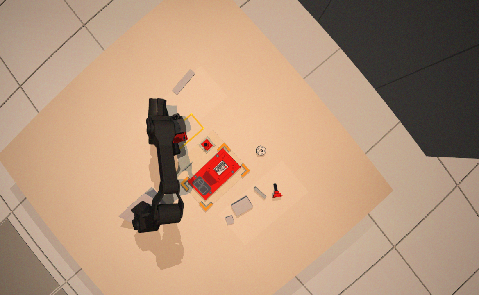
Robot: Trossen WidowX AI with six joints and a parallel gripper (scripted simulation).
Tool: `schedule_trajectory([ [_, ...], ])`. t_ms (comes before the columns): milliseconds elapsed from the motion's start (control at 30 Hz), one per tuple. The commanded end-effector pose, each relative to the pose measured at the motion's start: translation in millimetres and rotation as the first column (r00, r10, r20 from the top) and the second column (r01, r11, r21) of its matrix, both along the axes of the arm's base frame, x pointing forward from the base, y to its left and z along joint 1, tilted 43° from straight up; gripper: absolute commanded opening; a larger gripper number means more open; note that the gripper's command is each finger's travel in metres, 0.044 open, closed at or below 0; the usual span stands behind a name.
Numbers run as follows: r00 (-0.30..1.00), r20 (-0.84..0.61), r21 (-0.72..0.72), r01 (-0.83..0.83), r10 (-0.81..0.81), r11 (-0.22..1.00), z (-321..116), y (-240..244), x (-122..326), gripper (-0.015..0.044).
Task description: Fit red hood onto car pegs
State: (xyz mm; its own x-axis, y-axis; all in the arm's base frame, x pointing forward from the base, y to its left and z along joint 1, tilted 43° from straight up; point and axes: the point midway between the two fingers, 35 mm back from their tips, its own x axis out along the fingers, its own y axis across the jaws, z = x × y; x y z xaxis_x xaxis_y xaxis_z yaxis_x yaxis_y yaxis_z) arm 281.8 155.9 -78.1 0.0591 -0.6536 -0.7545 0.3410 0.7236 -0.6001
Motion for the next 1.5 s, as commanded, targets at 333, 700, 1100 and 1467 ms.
schedule_trajectory([
  [333, 1.0, -0.008, -0.01, -0.004, 0.004, 1.0, -10.0, -10.6, -0.9, 0.044],
  [700, 1.0, -0.008, -0.011, -0.004, 0.004, 1.0, -16.0, -16.7, -0.6, 0.044],
  [1100, 1.0, -0.008, -0.011, -0.004, 0.003, 1.0, -22.2, -23.6, -0.8, 0.044],
  [1467, 1.0, -0.008, -0.012, -0.003, 0.003, 1.0, -27.6, -30.2, -1.4, 0.044],
])
